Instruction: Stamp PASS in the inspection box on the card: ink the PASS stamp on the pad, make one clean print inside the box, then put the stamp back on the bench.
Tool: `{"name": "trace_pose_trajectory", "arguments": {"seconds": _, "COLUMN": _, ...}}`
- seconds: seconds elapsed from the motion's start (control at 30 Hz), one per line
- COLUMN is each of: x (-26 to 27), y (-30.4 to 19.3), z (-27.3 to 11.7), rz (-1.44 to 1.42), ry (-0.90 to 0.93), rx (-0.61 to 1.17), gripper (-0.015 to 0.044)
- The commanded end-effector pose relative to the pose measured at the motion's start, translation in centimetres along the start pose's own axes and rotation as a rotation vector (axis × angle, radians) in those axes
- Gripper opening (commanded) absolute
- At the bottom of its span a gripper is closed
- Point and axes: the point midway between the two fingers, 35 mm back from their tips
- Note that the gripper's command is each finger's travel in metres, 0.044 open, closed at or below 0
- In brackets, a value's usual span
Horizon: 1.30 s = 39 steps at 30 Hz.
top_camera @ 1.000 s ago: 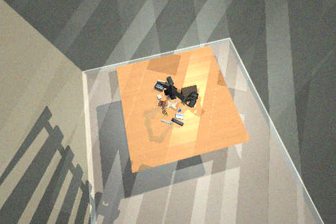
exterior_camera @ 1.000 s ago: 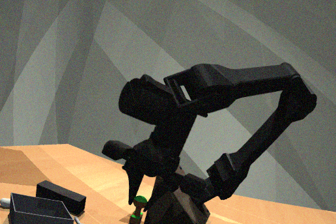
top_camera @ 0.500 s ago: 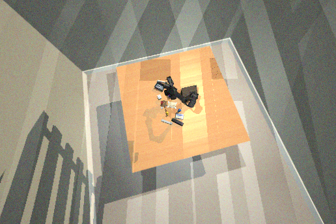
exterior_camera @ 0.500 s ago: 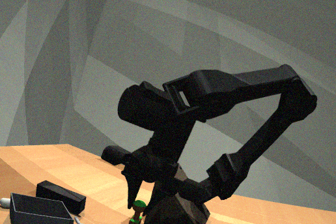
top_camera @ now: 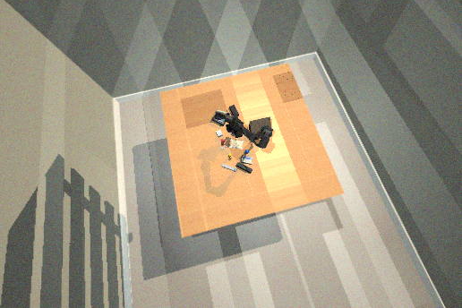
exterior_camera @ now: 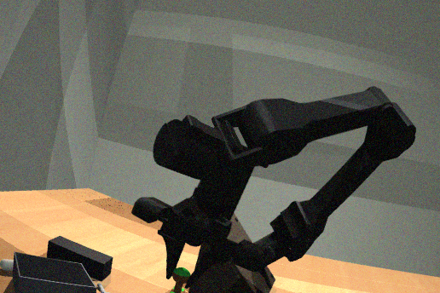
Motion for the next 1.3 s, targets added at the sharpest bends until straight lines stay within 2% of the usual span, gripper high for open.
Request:
{"name": "trace_pose_trajectory", "arguments": {"seconds": 0.0, "x": 0.14, "y": -0.05, "z": 0.37, "rz": 0.004, "ry": 0.005, "rx": 0.0, "gripper": 0.0}}
{"name": "trace_pose_trajectory", "arguments": {"seconds": 1.27, "x": 0.28, "y": -0.12, "z": 1.08, "rz": 0.001, "ry": 0.006, "rx": -0.001, "gripper": 0.0}}
Point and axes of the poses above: the point midway between the two fingers, 35 mm back from their tips, its own z axis out along the fingers, its own x axis across the jaws, y = z × x, and after that the axes turned 1 degree about z, right-handed
